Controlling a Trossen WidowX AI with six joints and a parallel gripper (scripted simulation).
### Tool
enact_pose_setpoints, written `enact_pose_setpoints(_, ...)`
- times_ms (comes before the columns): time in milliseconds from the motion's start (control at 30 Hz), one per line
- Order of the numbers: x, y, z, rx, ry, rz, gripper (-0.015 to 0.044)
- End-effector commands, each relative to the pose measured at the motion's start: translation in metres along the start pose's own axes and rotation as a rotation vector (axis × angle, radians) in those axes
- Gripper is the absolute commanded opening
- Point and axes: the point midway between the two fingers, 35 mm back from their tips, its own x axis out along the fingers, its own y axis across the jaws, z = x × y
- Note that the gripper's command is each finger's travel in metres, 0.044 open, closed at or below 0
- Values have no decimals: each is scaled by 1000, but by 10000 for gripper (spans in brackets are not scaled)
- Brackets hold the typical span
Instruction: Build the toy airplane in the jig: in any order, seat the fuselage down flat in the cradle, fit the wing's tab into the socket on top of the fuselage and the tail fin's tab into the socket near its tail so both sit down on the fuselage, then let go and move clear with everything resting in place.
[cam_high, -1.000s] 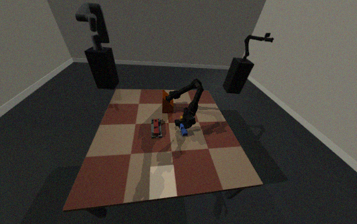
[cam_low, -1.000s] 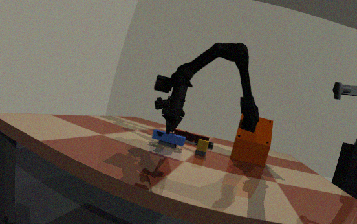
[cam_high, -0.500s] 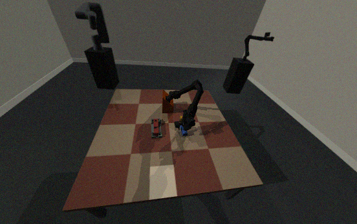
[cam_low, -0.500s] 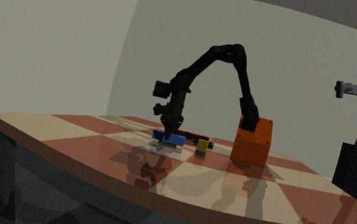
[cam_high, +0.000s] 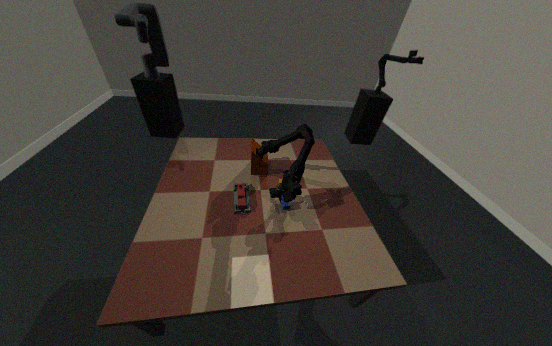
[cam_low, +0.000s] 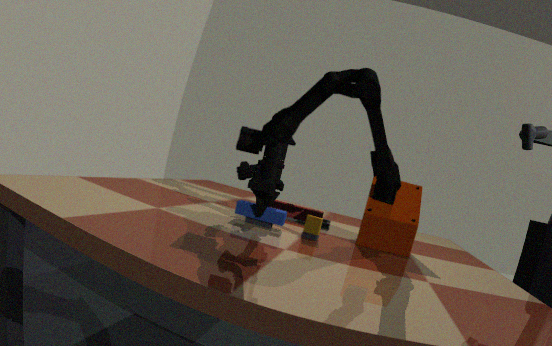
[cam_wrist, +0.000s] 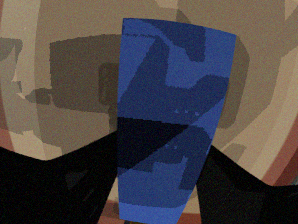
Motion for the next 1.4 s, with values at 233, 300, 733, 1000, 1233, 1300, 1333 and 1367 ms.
enact_pose_setpoints(233, -3, -1, 1, 0, 0, -5, 0)
enact_pose_setpoints(300, -7, -1, 1, -5, 2, -7, 0)
enact_pose_setpoints(733, -44, -3, 5, -11, 6, -16, 0)
enact_pose_setpoints(1000, -70, -3, 6, -7, 5, -16, 0)
enact_pose_setpoints(1233, -92, -3, 5, -3, 3, -14, 0)
enact_pose_setpoints(1300, -99, -3, 4, -2, 3, -14, 0)
enact_pose_setpoints(1333, -102, -3, 4, -1, 2, -13, 0)
enact_pose_setpoints(1367, -105, -2, 4, -1, 2, -13, 0)
